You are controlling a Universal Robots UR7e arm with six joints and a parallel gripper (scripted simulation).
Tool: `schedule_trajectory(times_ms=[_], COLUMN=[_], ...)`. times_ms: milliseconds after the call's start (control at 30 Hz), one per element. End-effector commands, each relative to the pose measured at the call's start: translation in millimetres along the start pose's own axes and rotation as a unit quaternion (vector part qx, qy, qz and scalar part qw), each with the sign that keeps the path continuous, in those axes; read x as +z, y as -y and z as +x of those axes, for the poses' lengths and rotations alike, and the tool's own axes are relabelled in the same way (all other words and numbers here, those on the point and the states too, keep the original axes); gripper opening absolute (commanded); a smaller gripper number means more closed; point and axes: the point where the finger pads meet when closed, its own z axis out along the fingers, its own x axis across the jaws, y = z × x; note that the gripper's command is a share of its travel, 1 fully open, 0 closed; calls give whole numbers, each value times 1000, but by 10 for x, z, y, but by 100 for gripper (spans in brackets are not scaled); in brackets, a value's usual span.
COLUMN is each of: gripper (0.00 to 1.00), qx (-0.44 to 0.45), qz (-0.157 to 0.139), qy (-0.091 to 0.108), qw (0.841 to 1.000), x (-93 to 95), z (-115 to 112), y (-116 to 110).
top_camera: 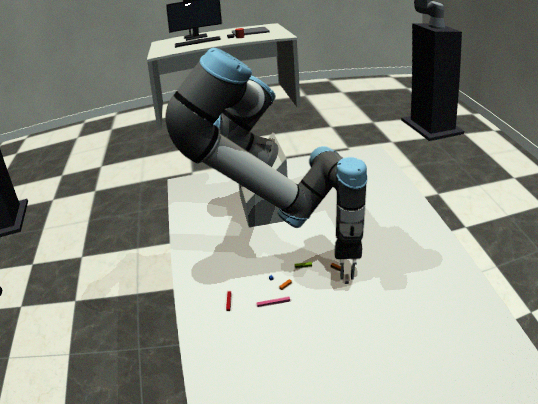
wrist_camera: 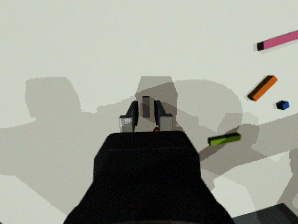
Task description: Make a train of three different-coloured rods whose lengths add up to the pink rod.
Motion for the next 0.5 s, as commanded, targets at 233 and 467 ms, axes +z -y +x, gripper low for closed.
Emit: schedule_trajectory(times_ms=[233, 467], gripper=[54, 54], qx=[0, 0], qz=[0, 0], qy=[0, 0], qw=[1000, 1000], x=[97, 107], z=[-1, -1], y=[2, 2])
